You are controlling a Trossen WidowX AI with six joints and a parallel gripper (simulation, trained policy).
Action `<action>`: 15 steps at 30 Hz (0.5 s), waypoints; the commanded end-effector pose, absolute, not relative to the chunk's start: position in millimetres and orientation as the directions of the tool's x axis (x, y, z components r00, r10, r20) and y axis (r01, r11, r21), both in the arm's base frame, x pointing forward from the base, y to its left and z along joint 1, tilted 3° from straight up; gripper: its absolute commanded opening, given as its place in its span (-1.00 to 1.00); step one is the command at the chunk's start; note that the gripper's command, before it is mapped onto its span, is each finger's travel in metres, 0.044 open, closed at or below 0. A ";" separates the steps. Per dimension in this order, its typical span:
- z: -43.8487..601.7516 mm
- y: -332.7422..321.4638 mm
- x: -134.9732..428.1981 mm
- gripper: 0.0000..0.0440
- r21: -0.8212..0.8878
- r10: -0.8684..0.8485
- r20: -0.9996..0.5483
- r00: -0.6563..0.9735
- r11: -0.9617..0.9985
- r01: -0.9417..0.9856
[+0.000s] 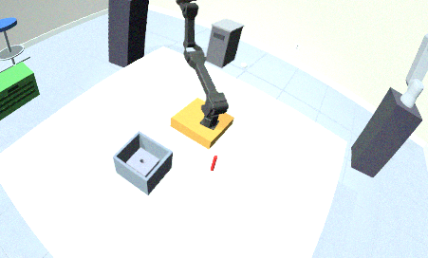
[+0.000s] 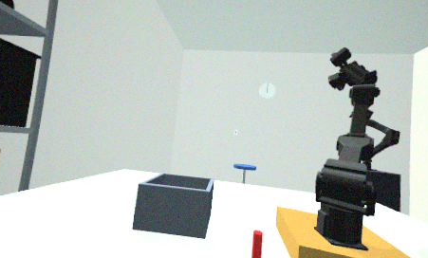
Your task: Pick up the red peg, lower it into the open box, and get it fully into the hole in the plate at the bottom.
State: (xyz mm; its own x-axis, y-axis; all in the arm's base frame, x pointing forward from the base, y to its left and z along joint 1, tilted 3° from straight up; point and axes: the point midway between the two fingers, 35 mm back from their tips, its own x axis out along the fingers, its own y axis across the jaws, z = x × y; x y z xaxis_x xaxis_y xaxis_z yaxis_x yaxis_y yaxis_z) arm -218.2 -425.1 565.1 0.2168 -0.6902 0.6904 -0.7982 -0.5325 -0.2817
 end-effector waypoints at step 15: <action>651.6 -294.4 -127.5 1.00 0.155 -0.435 0.810 0.394 -0.490 -0.858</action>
